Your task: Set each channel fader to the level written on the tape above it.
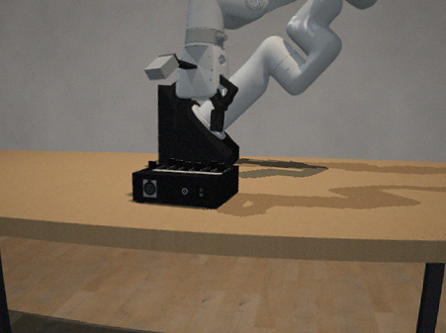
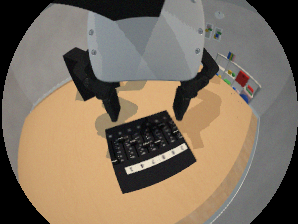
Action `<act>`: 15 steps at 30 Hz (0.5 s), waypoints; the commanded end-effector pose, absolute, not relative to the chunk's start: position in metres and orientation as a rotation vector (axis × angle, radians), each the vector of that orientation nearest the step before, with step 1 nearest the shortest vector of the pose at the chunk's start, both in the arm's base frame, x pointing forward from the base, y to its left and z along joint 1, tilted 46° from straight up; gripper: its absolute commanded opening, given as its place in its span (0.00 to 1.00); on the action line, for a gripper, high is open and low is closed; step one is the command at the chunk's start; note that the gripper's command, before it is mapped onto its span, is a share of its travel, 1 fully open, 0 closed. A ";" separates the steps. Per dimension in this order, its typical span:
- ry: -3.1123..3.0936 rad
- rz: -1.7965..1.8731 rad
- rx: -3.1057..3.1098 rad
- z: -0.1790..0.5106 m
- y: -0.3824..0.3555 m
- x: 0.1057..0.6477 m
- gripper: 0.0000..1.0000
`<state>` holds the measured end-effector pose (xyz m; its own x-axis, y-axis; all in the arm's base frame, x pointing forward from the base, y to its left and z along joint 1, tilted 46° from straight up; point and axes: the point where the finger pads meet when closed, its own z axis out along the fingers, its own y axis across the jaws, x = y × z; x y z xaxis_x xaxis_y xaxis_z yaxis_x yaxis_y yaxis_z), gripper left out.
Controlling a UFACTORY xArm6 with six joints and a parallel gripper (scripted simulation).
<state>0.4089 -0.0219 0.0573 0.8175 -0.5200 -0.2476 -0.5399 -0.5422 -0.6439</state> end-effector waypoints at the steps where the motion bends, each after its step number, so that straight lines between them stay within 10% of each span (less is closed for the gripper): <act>1: 0.601 -0.130 -2.286 0.054 -0.019 0.406 1.00; 15: 0.372 -0.291 -2.340 0.051 -0.017 0.401 1.00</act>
<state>0.4002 -0.0161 0.0499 0.9330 -0.3481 0.0909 -0.1876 -0.6864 -0.7026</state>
